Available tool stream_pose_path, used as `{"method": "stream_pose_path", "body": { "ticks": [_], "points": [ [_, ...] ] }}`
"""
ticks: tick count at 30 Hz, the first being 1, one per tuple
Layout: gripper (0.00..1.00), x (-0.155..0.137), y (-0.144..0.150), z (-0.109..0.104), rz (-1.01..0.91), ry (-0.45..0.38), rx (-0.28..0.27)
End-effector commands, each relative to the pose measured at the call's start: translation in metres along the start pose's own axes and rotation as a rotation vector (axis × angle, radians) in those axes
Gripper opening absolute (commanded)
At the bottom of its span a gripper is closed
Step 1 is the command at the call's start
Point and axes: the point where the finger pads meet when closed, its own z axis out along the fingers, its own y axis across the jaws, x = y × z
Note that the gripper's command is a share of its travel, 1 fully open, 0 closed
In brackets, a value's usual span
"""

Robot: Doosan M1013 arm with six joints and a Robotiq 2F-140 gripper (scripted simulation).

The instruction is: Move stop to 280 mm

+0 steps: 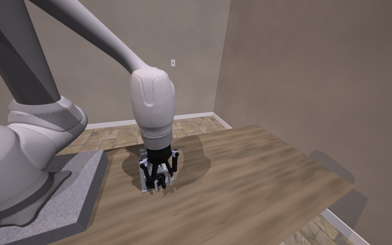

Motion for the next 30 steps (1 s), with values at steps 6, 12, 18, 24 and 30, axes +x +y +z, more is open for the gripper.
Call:
{"method": "stream_pose_path", "body": {
  "ticks": [6, 12, 18, 24, 30],
  "points": [
    [0.33, 0.000, 0.000, -0.003, 0.000, 0.000, 0.000],
    [0.33, 0.000, 0.000, -0.076, 0.000, 0.000, 0.000],
    [0.33, 0.000, 0.000, -0.100, 0.000, 0.000, 0.000],
    [0.33, 0.000, 0.000, -0.100, 0.000, 0.000, 0.000],
    [0.33, 0.000, 0.000, -0.100, 0.000, 0.000, 0.000]
  ]
}}
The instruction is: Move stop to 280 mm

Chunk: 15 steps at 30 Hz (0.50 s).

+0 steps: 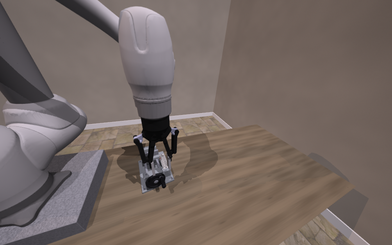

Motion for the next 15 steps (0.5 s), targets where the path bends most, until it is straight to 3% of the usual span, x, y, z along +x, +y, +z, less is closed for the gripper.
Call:
{"method": "stream_pose_path", "body": {
  "ticks": [1, 8, 15],
  "points": [
    [0.33, 0.000, 0.000, 0.000, 0.000, 0.000, 0.000],
    [0.33, -0.015, -0.008, 0.000, 0.000, 0.000, 0.000],
    [0.33, -0.084, -0.048, 0.000, 0.000, 0.000, 0.000]
  ]
}}
